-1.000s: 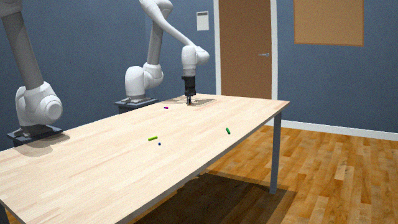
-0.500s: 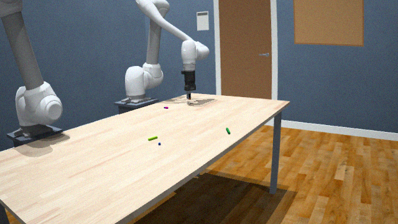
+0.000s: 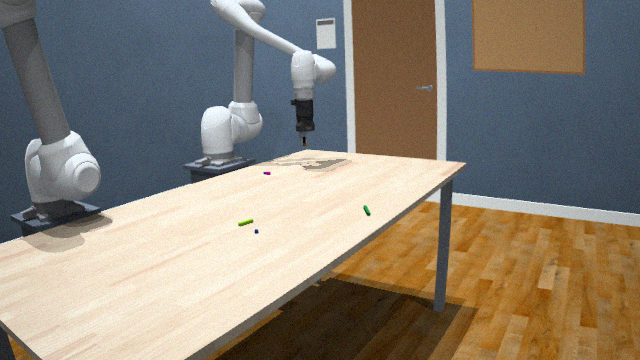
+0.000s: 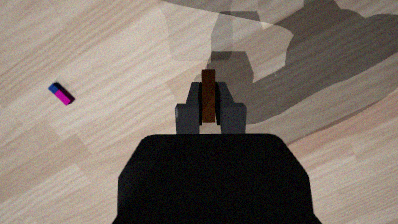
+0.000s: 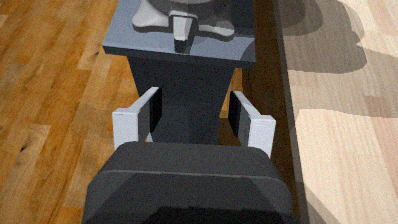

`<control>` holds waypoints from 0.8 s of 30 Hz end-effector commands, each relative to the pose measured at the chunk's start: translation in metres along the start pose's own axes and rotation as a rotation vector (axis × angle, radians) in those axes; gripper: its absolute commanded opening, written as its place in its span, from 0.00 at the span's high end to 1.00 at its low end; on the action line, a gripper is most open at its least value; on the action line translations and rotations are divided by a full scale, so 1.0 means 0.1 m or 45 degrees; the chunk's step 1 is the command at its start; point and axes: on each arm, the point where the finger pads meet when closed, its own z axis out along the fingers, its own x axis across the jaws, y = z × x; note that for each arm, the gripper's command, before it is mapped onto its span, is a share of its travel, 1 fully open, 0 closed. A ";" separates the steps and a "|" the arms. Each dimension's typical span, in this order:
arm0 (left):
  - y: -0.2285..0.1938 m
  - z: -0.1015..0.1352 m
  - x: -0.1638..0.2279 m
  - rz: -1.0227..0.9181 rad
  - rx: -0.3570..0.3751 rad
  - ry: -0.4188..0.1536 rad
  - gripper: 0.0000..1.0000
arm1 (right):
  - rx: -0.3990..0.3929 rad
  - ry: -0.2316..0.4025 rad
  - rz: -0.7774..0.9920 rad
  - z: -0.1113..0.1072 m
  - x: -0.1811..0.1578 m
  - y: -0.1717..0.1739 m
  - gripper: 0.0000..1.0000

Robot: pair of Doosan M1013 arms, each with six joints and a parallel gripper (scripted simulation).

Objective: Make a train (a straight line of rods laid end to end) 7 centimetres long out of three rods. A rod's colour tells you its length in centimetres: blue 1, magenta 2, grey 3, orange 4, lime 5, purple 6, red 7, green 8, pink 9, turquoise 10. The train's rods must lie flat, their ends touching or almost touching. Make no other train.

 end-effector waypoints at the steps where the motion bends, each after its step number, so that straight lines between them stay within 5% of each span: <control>1: 0.00 -0.01 0.00 0.000 -0.001 0.001 0.76 | -0.001 0.000 0.000 0.00 0.00 0.00 0.00; 6: 0.03 -0.01 -0.05 -0.031 -0.001 0.001 0.76 | -0.001 0.000 0.000 0.00 0.00 0.00 0.00; 24: 0.44 -0.01 -1.39 -0.745 -0.001 0.000 0.76 | -0.001 0.000 0.000 0.00 0.00 0.00 0.00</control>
